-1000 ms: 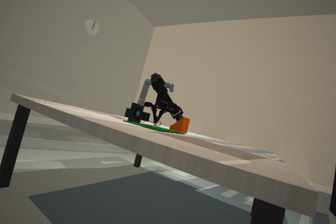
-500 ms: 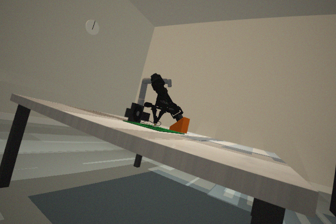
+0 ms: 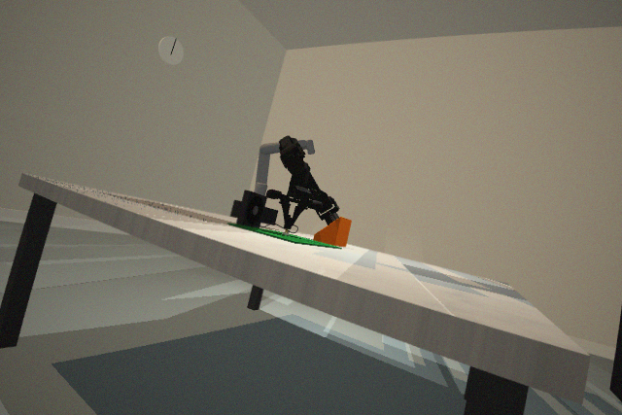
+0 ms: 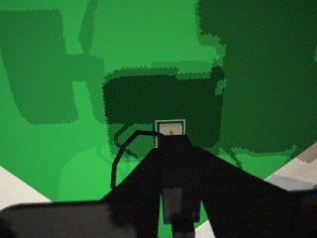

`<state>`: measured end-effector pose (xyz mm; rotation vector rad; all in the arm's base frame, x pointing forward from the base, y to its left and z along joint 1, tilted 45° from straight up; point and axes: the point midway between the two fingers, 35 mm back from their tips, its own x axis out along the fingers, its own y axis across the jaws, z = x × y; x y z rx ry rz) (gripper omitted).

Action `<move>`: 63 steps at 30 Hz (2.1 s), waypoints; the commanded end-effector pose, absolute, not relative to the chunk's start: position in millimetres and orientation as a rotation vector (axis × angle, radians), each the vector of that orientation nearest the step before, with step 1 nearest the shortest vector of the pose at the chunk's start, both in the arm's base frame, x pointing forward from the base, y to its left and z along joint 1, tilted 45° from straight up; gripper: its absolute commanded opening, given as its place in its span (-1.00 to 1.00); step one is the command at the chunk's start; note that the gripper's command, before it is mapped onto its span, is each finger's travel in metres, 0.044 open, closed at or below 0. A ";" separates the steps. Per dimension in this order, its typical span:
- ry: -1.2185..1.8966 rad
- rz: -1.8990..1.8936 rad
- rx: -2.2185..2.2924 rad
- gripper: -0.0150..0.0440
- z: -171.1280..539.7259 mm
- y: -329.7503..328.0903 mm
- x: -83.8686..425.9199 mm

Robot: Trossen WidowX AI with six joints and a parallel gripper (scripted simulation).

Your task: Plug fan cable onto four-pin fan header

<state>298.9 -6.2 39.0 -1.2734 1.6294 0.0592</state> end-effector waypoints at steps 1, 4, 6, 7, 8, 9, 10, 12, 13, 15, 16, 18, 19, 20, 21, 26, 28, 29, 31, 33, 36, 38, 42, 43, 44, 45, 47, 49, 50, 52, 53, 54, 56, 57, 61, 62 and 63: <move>1.632 0.060 -1.281 -0.49 37.5 -8.1 298.6; 1.632 0.059 -1.281 -0.49 36.1 -9.4 298.8; 1.632 0.059 -1.281 -0.49 35.1 -10.4 299.0; 1.632 0.059 -1.281 -0.49 34.6 -10.9 299.0; 1.632 0.059 -1.281 -0.49 34.1 -11.4 299.1; 1.632 0.059 -1.281 -0.49 33.7 -11.8 299.1; 1.632 0.059 -1.281 -0.49 33.3 -12.2 299.2; 1.632 0.059 -1.281 -0.49 32.4 -13.1 299.3; 1.632 0.059 -1.281 -0.49 31.9 -13.5 299.3; 1.632 0.059 -1.281 -0.49 31.1 -14.4 299.4; 1.632 0.059 -1.281 -0.49 30.6 -14.8 299.5; 1.632 0.059 -1.281 -0.49 29.8 -15.6 299.6; 1.632 0.059 -1.281 -0.49 29.4 -16.0 299.6; 1.632 0.059 -1.281 -0.49 29.1 -16.3 299.6; 1.632 0.059 -1.281 -0.49 28.8 -16.7 299.7; 1.632 0.059 -1.281 -0.49 27.0 -18.4 299.9; 1.627 0.058 -1.277 -0.40 29.0 -16.0 300.7; 1.627 0.058 -1.277 -0.31 29.0 -16.0 300.7; 1.627 0.058 -1.277 -0.14 29.0 -16.0 300.7; 1.627 0.058 -1.277 0.04 29.0 -16.0 300.7; 1.627 0.058 -1.277 0.31 29.0 -16.0 300.7; 1.627 0.058 -1.277 0.39 29.0 -16.0 300.7; 1.629 0.062 -1.277 0.39 47.7 3.7 299.7; 1.630 0.062 -1.278 0.39 58.7 14.3 298.0; 1.631 0.061 -1.279 0.39 65.5 20.5 296.6; 1.632 0.061 -1.280 0.39 67.8 22.5 296.1; 1.632 0.061 -1.280 0.39 67.8 22.5 296.1; 1.632 0.061 -1.280 0.39 67.8 22.5 296.1; 1.632 0.061 -1.280 0.39 67.4 23.5 297.5; 1.631 0.061 -1.279 0.39 63.7 31.2 308.8; 1.630 0.061 -1.279 0.39 60.2 37.3 317.6; 1.630 0.061 -1.279 0.39 56.3 43.5 326.1; 1.629 0.061 -1.278 0.39 47.2 56.0 342.4; 1.628 0.061 -1.277 0.39 42.0 62.2 350.2; 1.627 0.061 -1.276 0.39 19.2 85.1 376.4; 1.626 0.061 -1.276 0.39 16.0 87.9 379.4; 1.626 0.061 -1.276 0.39 14.9 88.8 380.3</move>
